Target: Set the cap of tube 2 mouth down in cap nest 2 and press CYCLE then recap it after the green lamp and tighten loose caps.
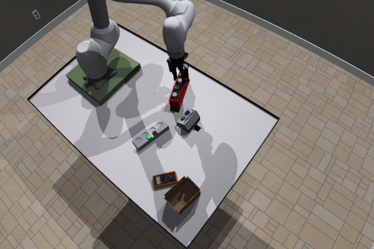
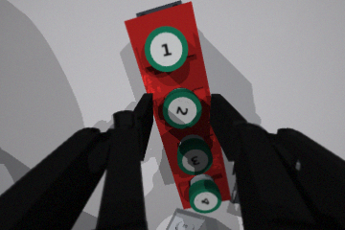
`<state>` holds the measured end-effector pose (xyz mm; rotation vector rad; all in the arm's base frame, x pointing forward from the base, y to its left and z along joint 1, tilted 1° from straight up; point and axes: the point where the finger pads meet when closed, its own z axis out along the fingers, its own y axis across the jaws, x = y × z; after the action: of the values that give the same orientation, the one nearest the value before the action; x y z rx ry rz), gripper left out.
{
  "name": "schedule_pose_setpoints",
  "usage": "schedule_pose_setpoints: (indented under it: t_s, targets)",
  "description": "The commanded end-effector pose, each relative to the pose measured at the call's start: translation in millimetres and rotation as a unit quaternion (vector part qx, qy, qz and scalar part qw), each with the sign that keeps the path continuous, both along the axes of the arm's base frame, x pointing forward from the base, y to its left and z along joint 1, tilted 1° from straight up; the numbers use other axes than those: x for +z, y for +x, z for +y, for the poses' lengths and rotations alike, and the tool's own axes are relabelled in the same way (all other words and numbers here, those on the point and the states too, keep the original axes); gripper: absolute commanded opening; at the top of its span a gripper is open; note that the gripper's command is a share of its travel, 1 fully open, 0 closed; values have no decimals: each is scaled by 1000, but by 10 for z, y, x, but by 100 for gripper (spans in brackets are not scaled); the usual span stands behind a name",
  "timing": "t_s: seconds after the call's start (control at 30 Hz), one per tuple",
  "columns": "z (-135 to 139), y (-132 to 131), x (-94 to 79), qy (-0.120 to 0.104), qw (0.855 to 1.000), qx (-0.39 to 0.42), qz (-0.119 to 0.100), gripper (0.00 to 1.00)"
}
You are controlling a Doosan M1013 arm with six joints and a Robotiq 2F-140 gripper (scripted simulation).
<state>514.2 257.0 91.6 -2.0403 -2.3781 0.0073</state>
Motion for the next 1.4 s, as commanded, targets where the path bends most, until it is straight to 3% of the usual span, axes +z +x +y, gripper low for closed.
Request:
schedule_pose_setpoints:
  t_s: [0.0,0.27,0.33,0.57,0.77,0.8,1.27,1.37]
  targets:
    - [2,4,8,4,995,96,0,41]
    - [2,4,8,5,967,254,-1,41]
    - [2,4,8,5,967,254,-1,41]
    - [2,4,8,6,923,384,-1,41]
    - [2,4,8,6,923,384,-1,41]
    - [2,4,8,6,923,384,-1,30]
    - [3,4,8,6,923,384,-1,30]
    - [2,4,8,6,949,314,-1,30]
